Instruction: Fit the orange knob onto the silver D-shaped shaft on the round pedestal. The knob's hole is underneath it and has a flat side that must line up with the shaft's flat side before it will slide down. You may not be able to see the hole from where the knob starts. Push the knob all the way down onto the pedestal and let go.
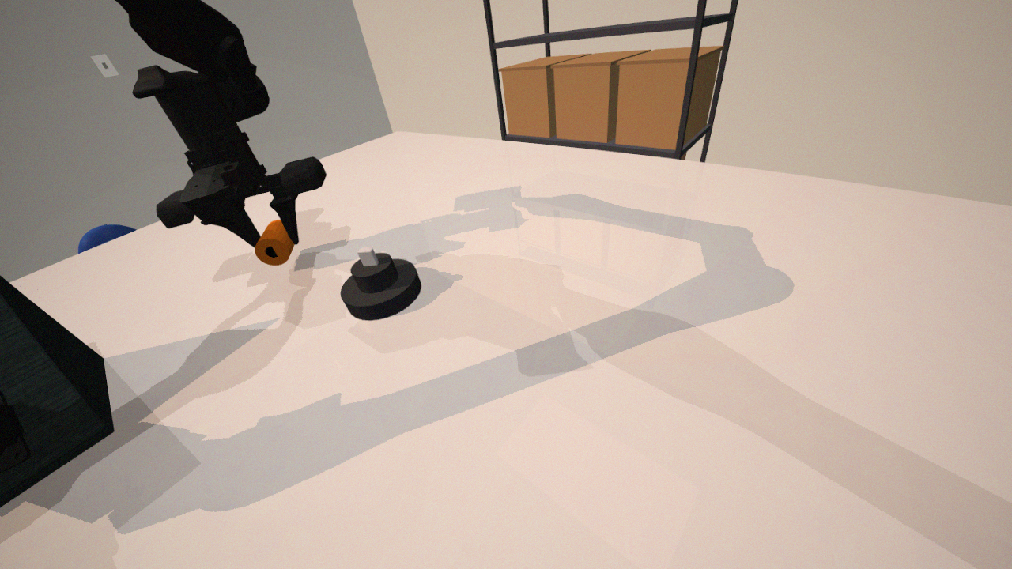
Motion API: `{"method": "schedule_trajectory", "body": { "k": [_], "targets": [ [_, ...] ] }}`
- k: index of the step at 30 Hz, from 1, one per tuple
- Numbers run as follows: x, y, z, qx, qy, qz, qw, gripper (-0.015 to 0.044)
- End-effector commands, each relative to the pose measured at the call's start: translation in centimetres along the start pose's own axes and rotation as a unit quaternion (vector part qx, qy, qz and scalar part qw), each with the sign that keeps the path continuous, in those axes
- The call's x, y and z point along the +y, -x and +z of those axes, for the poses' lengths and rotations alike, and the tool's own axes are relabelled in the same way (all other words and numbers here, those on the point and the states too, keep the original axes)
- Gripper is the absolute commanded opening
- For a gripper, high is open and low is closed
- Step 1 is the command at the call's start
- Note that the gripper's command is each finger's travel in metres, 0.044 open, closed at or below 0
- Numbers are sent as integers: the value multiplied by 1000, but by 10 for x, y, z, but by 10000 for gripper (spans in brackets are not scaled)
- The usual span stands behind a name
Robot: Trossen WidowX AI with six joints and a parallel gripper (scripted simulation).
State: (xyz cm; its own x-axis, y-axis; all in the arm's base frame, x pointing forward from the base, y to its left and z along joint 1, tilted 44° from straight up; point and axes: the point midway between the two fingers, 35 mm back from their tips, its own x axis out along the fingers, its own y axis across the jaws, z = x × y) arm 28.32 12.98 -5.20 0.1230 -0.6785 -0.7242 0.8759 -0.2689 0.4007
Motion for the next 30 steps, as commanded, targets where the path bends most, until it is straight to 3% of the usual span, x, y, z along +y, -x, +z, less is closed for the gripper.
{"method": "schedule_trajectory", "body": {
  "k": [1,12,15,30],
  "targets": [
    [-1,1,0,1,-18,-1,1000,179],
    [-1,-13,0,1,-19,-1,1000,179],
    [0,-12,0,-1,-22,-5,1000,258],
    [0,-12,0,-1,-22,-5,1000,260]
  ]
}}
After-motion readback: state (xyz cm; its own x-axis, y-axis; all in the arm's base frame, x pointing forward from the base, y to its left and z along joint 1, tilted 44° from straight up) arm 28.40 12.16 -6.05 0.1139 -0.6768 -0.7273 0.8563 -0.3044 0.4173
